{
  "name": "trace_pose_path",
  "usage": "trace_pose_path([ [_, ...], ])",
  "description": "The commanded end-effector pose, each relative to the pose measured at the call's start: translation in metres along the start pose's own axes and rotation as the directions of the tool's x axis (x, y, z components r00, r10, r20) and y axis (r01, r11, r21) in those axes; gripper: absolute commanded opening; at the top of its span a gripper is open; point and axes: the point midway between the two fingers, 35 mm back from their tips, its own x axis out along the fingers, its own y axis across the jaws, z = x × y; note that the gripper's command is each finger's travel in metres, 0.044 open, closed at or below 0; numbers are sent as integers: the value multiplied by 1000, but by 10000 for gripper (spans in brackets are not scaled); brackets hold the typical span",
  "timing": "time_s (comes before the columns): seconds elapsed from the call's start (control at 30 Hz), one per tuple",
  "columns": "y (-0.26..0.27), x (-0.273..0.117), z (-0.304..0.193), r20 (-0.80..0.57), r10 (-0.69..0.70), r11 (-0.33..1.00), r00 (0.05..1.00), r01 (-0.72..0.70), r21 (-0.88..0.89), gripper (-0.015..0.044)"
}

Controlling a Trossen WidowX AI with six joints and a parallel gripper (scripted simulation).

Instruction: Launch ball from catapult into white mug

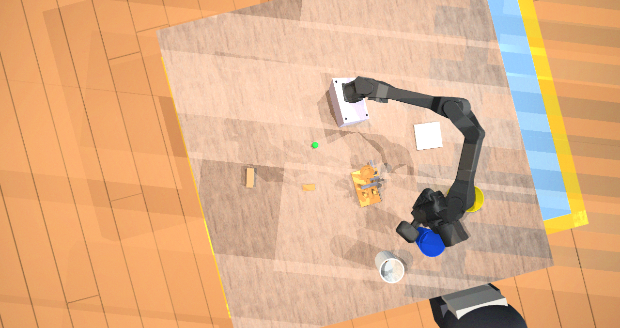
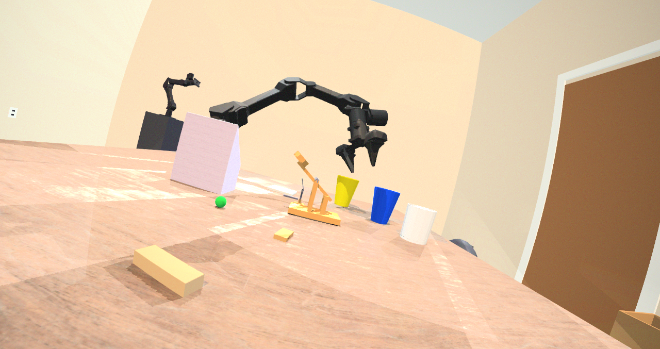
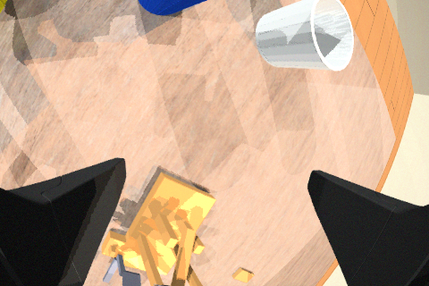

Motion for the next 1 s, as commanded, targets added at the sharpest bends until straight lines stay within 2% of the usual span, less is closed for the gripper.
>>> trace_pose_path([
  [0.0, -22, -2, 11, 62, 15, 994, 998, -22, 111, 440],
  [0.57, -123, -30, 27, 332, 49, 826, 942, -225, 517, 440],
  [0.77, -155, -42, 29, 420, 56, 738, 906, -321, 593, 440],
  [0.97, -158, -43, 28, 429, 57, 729, 902, -331, 599, 440],
])
